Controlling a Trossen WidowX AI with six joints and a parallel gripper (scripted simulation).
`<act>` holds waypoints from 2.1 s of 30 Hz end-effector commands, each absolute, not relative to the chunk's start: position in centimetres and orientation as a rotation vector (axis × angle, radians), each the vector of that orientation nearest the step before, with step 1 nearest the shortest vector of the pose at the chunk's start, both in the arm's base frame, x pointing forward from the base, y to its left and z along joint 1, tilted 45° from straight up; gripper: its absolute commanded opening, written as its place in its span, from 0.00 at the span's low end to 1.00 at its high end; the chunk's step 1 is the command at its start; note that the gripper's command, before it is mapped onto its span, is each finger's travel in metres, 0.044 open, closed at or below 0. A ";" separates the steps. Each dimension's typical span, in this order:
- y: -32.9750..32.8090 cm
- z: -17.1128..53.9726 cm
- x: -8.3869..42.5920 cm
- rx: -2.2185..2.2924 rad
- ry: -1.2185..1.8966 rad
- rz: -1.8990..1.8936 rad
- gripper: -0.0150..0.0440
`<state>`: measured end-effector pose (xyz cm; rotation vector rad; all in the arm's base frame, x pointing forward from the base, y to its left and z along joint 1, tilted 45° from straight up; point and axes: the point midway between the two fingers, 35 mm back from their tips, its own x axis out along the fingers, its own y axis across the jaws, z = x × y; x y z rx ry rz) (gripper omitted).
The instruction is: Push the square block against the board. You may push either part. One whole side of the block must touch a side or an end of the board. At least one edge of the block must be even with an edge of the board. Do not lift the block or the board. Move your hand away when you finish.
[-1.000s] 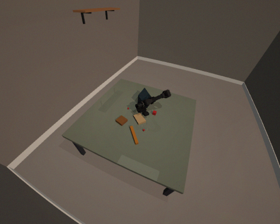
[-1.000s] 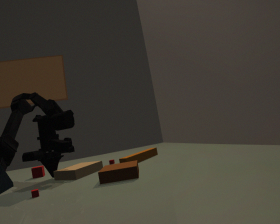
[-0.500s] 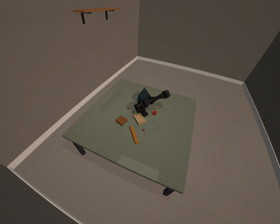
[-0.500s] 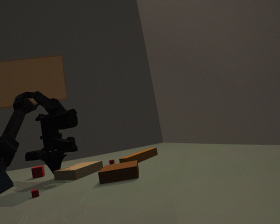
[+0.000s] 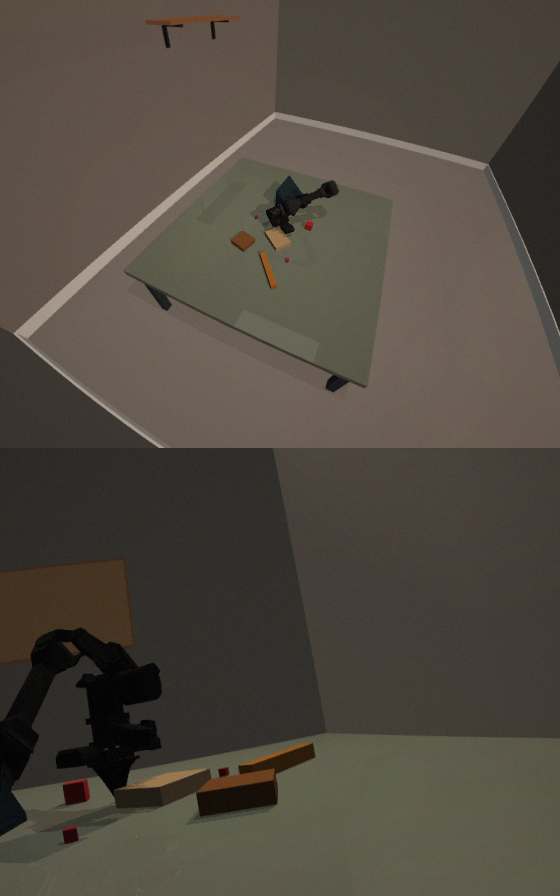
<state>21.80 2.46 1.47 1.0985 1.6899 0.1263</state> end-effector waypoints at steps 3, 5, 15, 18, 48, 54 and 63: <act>2.2 1.2 22.4 1.090 1.685 0.133 0.25; 2.1 1.1 22.6 1.090 1.685 0.133 0.25; 1.8 0.8 23.5 1.090 1.684 0.133 0.25; 1.7 0.7 23.8 1.090 1.684 0.133 0.25; 0.7 -0.2 26.5 1.089 1.682 0.134 0.25; 0.5 -0.3 27.1 1.089 1.682 0.134 0.25; 0.3 -0.6 27.9 1.088 1.681 0.134 0.25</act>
